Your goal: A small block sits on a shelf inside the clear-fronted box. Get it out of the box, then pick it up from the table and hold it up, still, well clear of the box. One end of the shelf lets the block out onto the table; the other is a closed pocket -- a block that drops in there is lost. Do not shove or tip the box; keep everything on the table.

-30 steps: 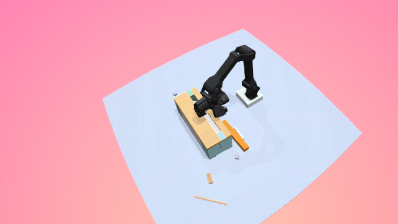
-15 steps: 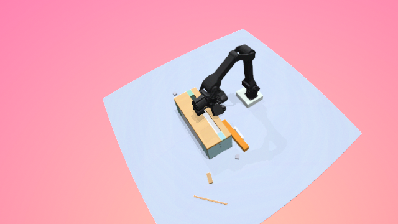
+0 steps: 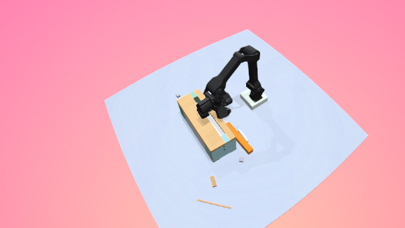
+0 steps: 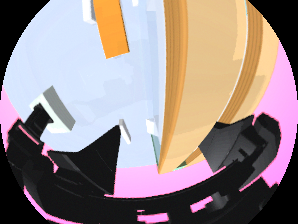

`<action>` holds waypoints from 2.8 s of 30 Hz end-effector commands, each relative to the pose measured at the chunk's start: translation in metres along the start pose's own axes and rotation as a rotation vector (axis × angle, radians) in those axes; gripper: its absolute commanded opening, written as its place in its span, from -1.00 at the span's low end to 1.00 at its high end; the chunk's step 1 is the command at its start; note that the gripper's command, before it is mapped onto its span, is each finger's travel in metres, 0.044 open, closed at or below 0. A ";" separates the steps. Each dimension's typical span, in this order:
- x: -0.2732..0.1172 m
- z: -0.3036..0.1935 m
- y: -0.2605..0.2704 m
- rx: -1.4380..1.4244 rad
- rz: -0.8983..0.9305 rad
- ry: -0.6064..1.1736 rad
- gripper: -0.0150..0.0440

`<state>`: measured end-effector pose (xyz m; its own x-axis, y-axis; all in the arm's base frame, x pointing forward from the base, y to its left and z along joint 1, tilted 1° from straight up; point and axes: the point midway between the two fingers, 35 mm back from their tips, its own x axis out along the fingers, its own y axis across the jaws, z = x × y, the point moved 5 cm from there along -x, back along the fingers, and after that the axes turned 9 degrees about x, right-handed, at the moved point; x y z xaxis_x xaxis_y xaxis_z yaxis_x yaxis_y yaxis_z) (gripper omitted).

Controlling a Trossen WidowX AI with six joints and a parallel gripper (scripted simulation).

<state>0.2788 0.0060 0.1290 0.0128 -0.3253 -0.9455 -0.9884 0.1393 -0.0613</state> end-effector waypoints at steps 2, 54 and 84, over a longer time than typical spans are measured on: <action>0.001 -0.004 -0.001 0.004 -0.002 0.002 0.86; 0.018 -0.053 -0.008 0.004 -0.003 0.007 0.86; 0.027 -0.081 -0.013 0.004 -0.003 0.010 0.86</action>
<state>0.2788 -0.0774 0.1296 0.0119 -0.3336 -0.9426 -0.9874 0.1451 -0.0638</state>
